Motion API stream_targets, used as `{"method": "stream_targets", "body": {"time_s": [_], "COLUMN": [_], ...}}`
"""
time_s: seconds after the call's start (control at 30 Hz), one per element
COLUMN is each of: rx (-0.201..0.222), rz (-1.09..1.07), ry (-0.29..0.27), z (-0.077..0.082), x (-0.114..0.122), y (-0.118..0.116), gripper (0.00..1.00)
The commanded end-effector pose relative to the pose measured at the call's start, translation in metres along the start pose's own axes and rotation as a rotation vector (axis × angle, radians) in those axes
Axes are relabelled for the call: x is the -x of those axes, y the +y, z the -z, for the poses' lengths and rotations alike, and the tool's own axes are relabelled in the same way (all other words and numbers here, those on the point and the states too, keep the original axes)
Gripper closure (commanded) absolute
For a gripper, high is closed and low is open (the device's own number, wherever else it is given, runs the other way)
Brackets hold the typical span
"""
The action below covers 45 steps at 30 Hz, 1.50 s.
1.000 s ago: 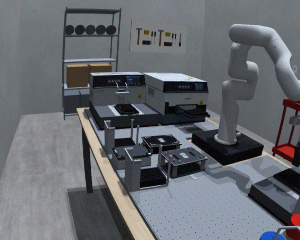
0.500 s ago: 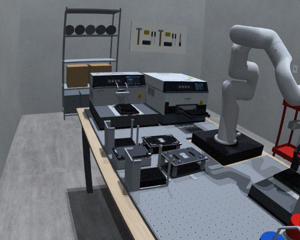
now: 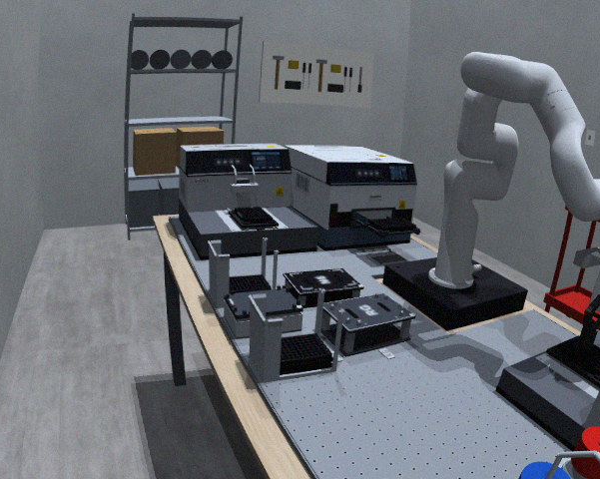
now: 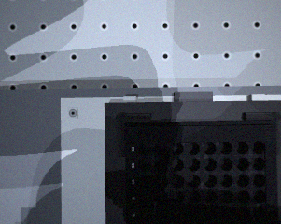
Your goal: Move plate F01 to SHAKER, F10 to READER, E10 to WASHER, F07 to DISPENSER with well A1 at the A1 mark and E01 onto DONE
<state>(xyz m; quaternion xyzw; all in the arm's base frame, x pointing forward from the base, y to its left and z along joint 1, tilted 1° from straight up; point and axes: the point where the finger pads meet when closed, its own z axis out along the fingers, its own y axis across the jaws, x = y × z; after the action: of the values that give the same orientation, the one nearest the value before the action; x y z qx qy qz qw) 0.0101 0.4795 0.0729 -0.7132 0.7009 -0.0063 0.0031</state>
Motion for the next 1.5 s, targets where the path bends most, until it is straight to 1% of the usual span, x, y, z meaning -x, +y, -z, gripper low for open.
{"method": "stream_targets", "body": {"time_s": [0.0,0.73,1.17,1.47], "rx": [-0.001,-0.001,-0.001,-0.001], "rz": [0.000,0.000,0.000,0.000], "ry": [-0.005,-0.005,-0.005,-0.005], "z": [-0.002,-0.003,-0.020,-0.020], "x": [0.002,0.002,0.002,0.002], "y": [0.000,0.000,0.000,0.000], "gripper": [0.00,0.00,0.00,0.00]}}
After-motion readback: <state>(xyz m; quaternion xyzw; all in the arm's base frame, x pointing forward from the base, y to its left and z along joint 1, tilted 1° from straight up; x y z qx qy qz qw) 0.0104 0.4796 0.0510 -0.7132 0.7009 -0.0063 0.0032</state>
